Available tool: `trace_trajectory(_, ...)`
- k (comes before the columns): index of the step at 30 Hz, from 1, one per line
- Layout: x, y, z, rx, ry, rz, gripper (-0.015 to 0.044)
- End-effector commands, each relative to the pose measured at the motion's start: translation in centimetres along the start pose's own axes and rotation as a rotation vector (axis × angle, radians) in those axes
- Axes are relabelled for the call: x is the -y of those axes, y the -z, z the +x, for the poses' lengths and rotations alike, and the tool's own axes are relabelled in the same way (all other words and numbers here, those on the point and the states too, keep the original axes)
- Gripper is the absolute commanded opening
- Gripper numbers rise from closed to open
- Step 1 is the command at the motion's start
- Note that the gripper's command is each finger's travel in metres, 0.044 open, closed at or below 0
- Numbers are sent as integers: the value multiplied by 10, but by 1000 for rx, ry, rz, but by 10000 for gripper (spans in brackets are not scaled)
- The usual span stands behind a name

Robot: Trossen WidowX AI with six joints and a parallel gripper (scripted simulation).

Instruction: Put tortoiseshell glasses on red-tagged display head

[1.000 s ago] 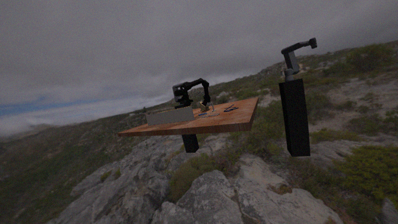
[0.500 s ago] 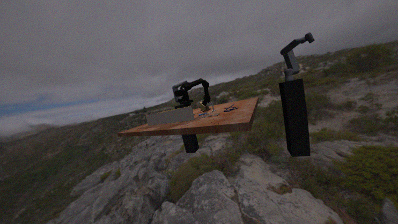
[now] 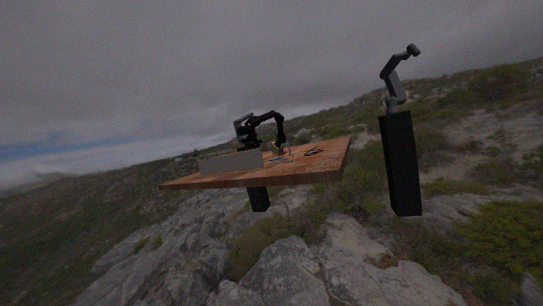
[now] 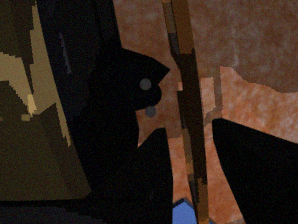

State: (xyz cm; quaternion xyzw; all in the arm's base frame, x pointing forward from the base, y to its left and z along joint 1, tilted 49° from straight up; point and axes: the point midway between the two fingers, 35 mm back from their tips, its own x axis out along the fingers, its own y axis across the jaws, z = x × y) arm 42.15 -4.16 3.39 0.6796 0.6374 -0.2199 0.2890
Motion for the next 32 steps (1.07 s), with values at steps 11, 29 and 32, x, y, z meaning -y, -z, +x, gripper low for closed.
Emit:
trace_trajectory(11,0,0,-32,-1,9,2,107)
trace_trajectory(29,46,-1,-45,-1,11,4,107)
trace_trajectory(32,57,-1,-50,-1,12,4,107)
